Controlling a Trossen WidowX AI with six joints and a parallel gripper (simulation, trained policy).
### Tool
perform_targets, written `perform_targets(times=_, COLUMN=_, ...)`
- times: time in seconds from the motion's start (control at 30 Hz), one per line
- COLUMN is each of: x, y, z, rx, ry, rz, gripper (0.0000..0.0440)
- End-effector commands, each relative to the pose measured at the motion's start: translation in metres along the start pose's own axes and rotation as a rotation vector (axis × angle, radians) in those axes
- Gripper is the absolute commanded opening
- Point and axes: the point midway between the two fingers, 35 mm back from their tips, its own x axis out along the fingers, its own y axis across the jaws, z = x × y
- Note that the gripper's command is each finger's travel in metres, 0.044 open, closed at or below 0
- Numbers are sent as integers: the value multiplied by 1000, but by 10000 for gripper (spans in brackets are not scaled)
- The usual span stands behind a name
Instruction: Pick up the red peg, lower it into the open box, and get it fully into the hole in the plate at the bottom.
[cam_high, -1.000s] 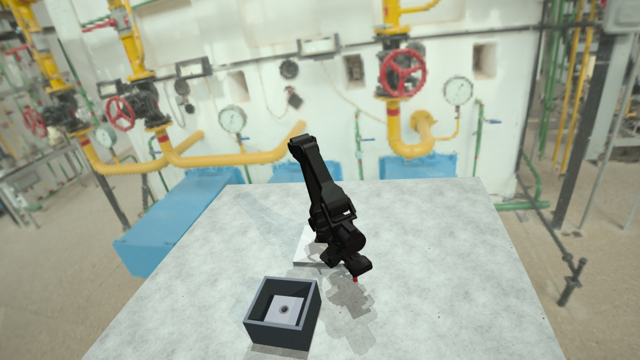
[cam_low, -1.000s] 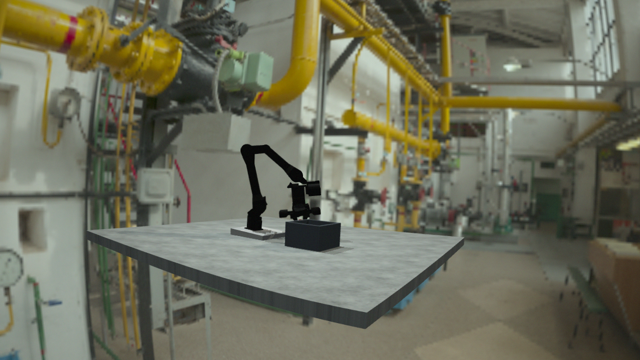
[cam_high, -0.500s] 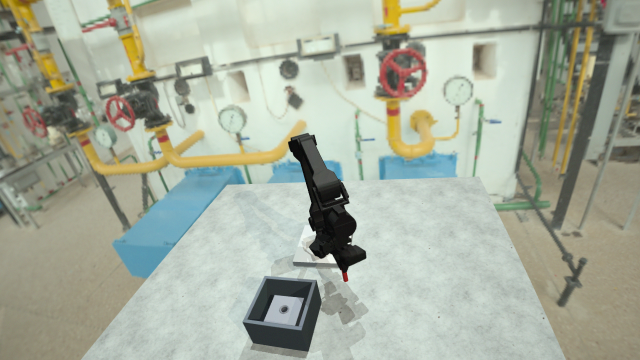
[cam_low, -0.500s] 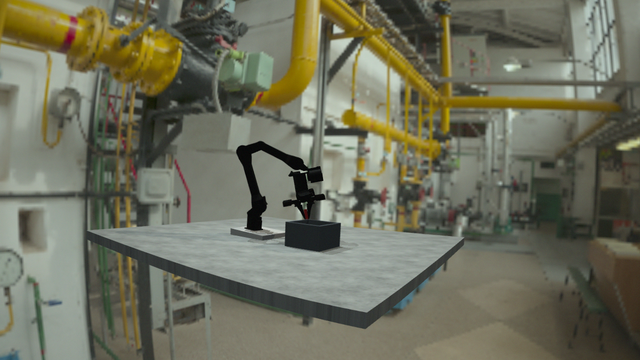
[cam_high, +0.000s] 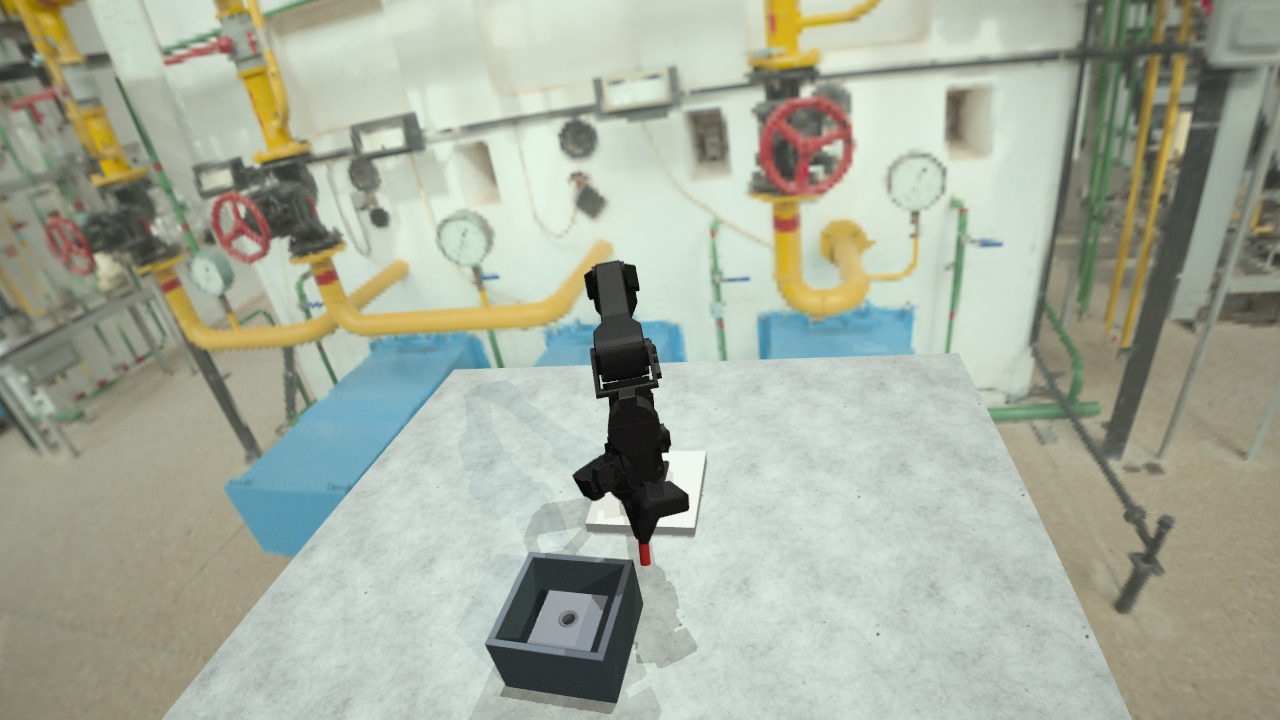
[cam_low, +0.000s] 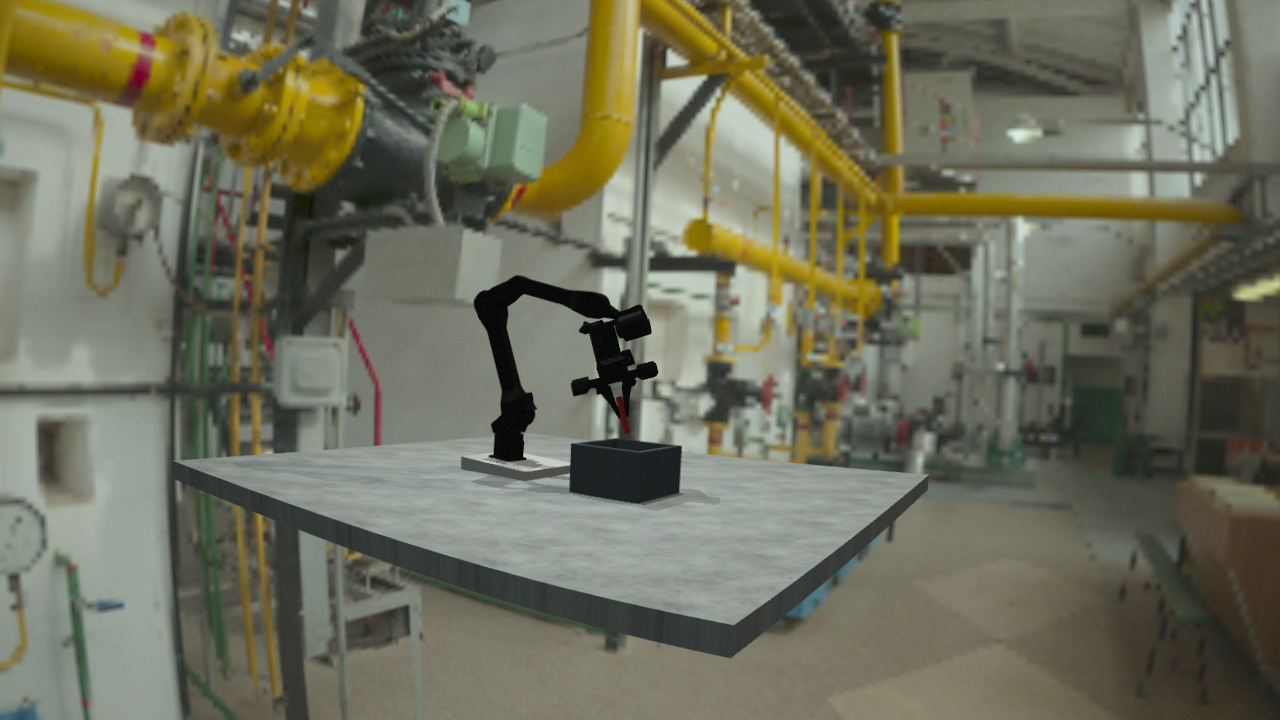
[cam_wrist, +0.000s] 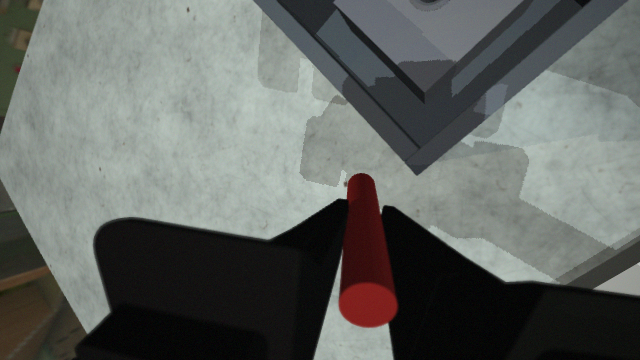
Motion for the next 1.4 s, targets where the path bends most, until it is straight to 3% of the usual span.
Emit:
perform_targets(times=0.0, x=4, y=-1, z=14, rx=16, ry=-18, rz=-23, gripper=0)
perform_targets(times=0.77, x=32, y=-11, z=86, rx=143, ry=-81, rz=-71, gripper=4)
perform_targets(times=1.37, x=74, y=-20, z=106, rx=168, ry=-19, rz=-136, gripper=18)
